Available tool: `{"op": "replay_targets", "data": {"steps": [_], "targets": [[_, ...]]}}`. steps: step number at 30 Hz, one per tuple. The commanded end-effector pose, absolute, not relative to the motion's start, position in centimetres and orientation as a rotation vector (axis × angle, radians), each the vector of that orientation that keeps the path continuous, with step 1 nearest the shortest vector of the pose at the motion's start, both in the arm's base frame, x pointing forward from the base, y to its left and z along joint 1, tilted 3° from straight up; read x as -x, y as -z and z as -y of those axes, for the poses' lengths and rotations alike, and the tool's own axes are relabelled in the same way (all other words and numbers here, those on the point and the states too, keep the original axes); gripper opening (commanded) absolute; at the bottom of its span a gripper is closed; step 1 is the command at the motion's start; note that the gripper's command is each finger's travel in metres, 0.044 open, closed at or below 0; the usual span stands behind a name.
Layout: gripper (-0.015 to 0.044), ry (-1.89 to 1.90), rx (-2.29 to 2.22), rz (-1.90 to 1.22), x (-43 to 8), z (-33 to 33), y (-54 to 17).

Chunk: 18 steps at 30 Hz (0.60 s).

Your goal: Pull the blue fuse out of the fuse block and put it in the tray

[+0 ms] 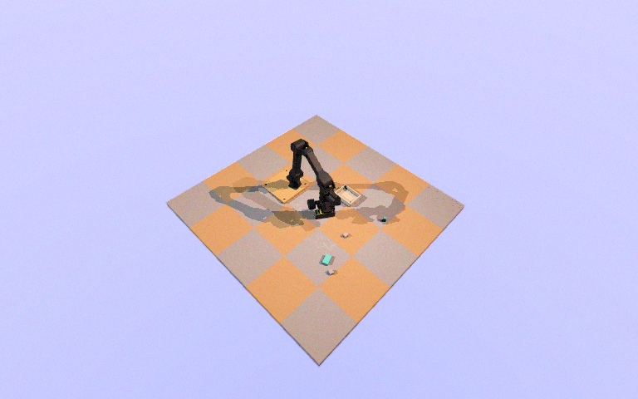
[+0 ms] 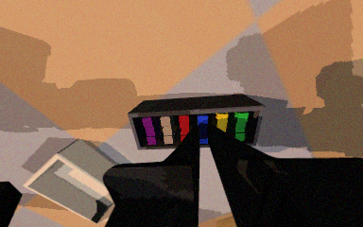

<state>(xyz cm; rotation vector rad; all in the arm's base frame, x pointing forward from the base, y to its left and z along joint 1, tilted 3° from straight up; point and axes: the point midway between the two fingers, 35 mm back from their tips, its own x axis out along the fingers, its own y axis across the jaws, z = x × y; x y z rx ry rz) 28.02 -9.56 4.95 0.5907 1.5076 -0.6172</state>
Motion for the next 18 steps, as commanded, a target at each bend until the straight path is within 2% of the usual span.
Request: {"op": "replay_targets", "data": {"steps": [1,18], "targets": [[0.0,0.617,-0.591,-1.503,-28.11,9.59,-5.31],[0.0,0.618,-0.591,-1.503,-28.17,9.6,-6.14]]}}
